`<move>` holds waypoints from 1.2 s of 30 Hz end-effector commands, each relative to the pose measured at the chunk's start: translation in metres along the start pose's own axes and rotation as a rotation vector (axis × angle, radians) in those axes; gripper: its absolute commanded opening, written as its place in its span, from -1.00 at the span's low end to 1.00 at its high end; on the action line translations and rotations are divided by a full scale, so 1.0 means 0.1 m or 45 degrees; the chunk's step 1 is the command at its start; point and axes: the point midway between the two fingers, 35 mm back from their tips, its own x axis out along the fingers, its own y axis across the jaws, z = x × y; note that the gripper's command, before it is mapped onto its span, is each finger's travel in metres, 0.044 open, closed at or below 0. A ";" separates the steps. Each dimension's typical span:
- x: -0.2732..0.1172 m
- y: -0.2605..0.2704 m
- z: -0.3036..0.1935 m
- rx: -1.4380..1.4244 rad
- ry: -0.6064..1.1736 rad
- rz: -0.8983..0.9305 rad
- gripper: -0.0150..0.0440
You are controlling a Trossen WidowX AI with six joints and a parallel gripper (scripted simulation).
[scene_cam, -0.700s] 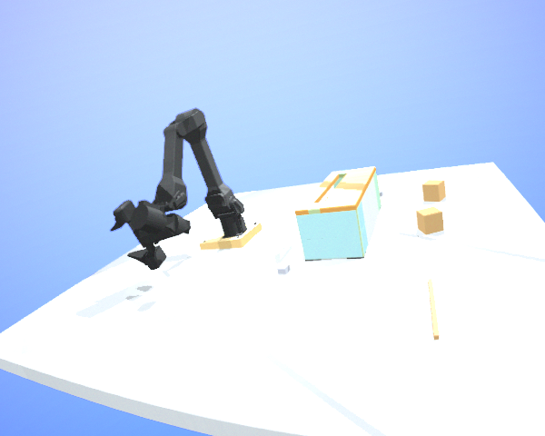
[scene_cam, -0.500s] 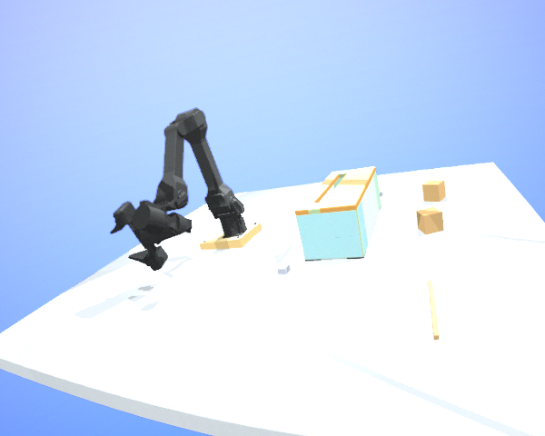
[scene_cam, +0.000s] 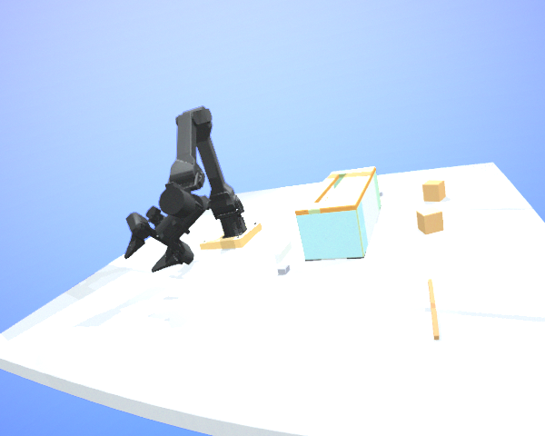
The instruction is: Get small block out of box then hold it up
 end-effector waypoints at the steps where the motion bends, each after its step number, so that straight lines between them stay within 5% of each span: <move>1: -0.26 0.02 -0.27 -0.151 0.181 -0.035 0.86; 10: -0.90 -0.14 -0.74 -0.521 0.546 -0.111 0.86; 20: -2.18 -0.63 -1.03 -1.158 1.123 -0.198 0.86; 27: -3.22 -1.09 -0.85 -1.685 1.558 -0.196 0.86; 36: -3.82 -1.63 -0.27 -2.173 1.793 -0.358 0.86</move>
